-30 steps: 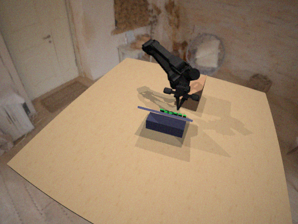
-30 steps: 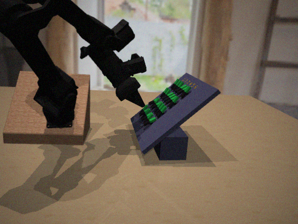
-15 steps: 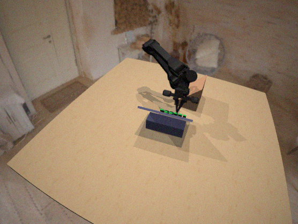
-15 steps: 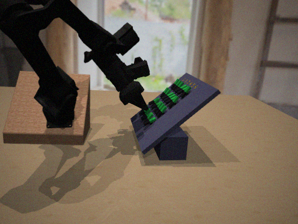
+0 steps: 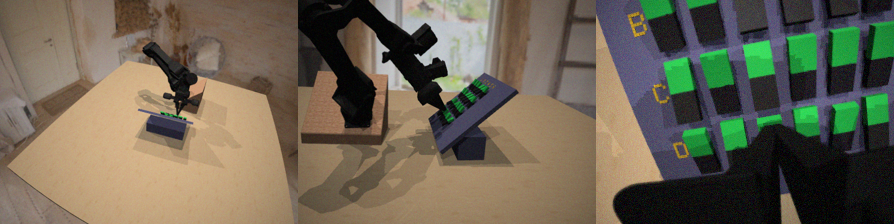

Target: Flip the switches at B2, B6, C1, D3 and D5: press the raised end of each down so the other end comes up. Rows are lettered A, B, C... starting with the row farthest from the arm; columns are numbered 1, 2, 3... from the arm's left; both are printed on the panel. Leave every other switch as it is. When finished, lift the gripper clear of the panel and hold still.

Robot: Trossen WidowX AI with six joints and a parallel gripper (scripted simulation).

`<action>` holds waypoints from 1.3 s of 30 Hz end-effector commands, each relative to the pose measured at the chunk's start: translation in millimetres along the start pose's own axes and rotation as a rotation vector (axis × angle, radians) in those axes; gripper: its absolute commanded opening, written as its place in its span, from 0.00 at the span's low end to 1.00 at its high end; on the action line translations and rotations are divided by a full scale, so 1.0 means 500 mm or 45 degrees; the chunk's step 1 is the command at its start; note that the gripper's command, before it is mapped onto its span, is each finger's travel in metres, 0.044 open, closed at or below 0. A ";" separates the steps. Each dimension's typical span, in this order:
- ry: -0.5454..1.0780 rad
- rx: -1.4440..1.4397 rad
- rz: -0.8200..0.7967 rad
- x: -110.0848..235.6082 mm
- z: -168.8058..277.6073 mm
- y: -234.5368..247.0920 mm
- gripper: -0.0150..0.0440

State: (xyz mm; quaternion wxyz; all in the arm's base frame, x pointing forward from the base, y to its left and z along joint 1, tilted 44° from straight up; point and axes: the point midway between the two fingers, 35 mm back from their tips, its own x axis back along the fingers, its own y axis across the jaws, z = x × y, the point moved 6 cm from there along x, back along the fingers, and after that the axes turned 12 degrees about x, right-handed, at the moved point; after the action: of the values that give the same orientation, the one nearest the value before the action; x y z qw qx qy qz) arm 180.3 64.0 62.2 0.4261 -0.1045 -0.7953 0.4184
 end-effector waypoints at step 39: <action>0.003 0.010 -0.003 -0.009 0.001 0.002 0.25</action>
State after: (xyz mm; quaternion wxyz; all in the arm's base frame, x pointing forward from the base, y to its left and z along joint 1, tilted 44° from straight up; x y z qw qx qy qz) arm 182.8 62.3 60.4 0.4253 -0.1044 -0.7960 0.4179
